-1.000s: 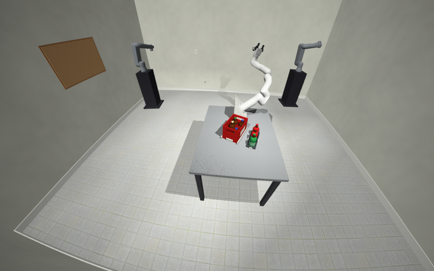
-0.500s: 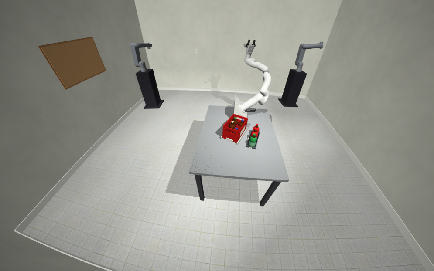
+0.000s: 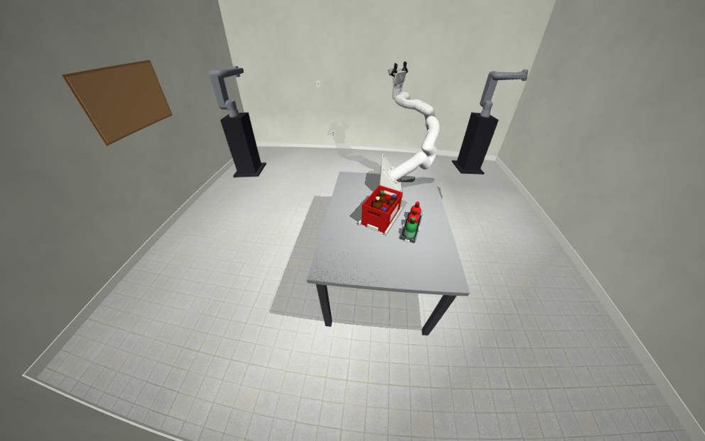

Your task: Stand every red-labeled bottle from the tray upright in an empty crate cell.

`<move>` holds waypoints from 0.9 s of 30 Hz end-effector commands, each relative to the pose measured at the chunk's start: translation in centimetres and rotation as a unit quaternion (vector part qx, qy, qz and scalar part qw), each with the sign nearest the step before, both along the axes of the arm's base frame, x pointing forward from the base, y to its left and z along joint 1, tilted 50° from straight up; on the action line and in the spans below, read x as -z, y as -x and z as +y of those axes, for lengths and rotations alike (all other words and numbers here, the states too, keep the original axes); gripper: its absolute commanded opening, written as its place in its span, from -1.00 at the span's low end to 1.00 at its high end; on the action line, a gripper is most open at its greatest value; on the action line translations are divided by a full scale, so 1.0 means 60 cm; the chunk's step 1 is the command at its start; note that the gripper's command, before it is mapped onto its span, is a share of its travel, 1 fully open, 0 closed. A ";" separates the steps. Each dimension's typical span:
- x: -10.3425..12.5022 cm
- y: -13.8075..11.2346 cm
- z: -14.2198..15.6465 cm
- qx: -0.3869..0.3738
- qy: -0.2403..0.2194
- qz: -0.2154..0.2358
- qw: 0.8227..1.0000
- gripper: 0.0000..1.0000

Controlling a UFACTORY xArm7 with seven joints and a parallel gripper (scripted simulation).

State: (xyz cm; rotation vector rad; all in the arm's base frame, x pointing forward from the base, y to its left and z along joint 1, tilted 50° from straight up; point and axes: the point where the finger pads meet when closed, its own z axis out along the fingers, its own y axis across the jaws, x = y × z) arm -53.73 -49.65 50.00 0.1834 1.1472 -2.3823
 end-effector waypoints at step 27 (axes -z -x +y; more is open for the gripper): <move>0.127 -0.201 -0.158 -0.095 -0.089 0.059 0.990 1.00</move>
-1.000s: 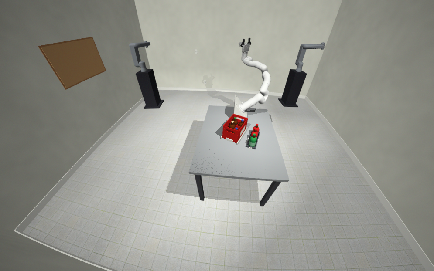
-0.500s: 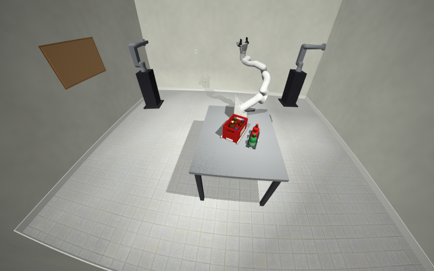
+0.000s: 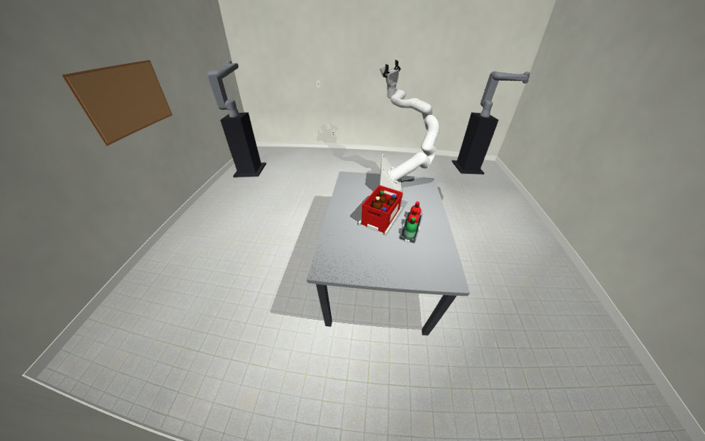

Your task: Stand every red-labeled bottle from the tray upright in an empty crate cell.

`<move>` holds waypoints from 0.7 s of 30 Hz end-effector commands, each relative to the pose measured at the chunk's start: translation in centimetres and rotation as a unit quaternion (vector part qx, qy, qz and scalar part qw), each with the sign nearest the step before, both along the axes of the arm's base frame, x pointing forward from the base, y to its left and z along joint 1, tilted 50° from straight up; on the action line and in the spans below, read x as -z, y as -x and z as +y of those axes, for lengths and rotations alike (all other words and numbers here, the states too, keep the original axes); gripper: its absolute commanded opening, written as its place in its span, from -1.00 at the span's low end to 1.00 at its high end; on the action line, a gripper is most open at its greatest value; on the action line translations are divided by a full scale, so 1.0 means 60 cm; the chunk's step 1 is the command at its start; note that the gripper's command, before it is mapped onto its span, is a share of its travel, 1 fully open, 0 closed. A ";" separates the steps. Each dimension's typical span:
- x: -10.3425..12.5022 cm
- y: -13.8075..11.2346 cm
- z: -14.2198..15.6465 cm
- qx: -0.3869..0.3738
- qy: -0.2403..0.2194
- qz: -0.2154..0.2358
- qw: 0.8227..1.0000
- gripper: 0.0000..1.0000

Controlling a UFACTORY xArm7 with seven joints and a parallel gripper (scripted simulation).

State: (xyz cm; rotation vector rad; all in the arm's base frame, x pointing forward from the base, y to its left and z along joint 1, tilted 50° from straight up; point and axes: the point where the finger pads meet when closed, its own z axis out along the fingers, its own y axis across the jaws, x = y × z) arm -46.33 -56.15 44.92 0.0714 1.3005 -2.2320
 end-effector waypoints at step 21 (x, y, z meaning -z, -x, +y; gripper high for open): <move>0.088 -0.156 -0.089 -0.074 -0.055 0.049 0.995 1.00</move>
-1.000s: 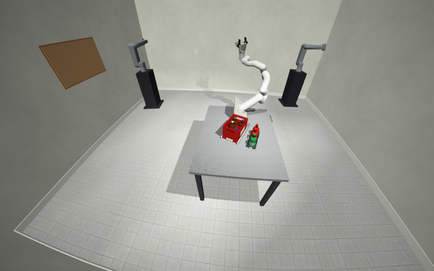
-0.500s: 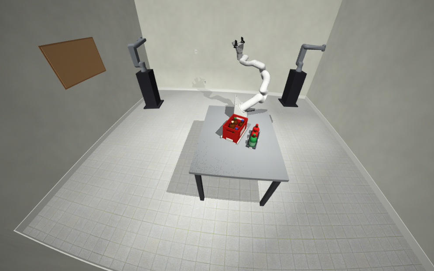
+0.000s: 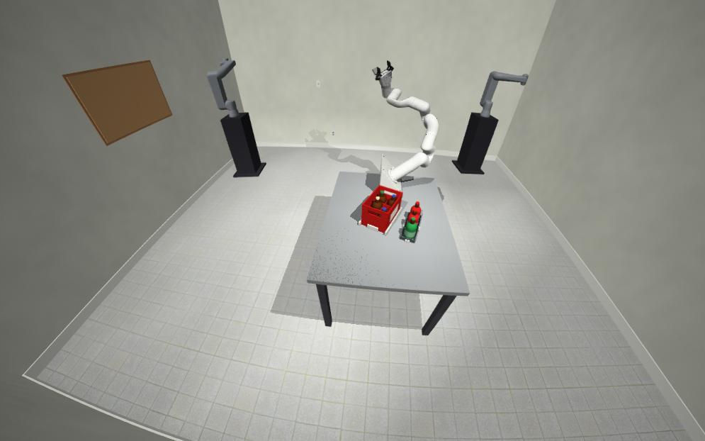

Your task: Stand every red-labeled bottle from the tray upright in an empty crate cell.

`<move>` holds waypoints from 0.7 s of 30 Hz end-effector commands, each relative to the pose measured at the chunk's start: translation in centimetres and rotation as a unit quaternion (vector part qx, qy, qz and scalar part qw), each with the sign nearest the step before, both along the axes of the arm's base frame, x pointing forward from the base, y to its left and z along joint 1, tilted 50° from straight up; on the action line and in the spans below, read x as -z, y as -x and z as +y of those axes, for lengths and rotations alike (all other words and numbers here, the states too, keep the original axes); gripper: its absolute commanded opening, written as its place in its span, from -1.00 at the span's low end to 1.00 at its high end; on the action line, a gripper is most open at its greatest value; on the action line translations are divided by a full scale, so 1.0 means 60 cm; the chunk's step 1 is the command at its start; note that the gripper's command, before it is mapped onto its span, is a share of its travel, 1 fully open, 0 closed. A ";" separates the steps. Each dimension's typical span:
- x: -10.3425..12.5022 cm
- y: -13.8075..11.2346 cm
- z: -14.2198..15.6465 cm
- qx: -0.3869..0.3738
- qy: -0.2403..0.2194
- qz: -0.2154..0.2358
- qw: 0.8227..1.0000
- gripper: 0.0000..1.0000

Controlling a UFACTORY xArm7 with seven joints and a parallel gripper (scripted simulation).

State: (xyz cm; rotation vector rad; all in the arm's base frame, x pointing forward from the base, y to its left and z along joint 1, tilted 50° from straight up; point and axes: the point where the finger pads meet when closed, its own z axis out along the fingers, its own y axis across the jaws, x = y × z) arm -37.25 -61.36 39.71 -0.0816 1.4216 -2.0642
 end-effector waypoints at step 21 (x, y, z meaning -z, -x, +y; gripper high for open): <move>0.094 -0.174 -0.056 -0.084 -0.047 0.066 0.993 1.00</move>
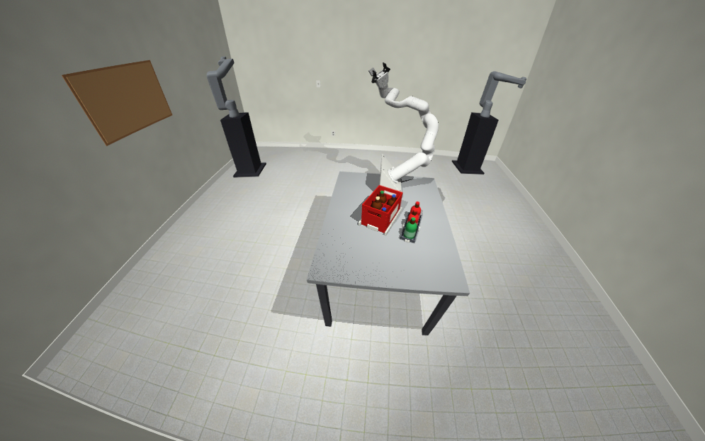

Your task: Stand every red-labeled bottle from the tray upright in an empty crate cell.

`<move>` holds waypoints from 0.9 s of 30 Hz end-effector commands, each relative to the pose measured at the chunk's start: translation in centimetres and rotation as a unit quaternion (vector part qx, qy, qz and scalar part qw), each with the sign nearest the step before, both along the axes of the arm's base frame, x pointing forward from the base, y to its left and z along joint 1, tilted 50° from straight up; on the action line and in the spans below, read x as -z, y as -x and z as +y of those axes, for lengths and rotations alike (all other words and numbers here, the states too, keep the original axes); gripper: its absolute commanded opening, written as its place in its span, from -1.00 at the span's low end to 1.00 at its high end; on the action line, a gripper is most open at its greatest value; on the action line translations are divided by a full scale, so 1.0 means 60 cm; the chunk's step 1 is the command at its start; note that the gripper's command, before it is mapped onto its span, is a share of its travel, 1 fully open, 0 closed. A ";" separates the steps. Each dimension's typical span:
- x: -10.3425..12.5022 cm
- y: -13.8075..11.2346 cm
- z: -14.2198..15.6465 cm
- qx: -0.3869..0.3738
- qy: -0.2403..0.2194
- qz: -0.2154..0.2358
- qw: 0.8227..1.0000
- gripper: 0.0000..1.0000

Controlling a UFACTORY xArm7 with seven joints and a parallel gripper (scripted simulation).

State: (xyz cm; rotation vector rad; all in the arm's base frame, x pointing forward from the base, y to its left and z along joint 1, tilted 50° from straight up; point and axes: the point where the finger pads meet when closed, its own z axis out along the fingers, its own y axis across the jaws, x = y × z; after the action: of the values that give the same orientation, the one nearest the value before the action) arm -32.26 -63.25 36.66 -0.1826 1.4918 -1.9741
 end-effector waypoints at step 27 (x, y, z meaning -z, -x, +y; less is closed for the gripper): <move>0.136 -0.268 -0.041 -0.138 -0.050 0.100 0.984 1.00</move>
State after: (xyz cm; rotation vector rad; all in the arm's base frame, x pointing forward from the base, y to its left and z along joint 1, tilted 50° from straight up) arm -21.74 -65.36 31.00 -0.4075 1.5762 -1.7885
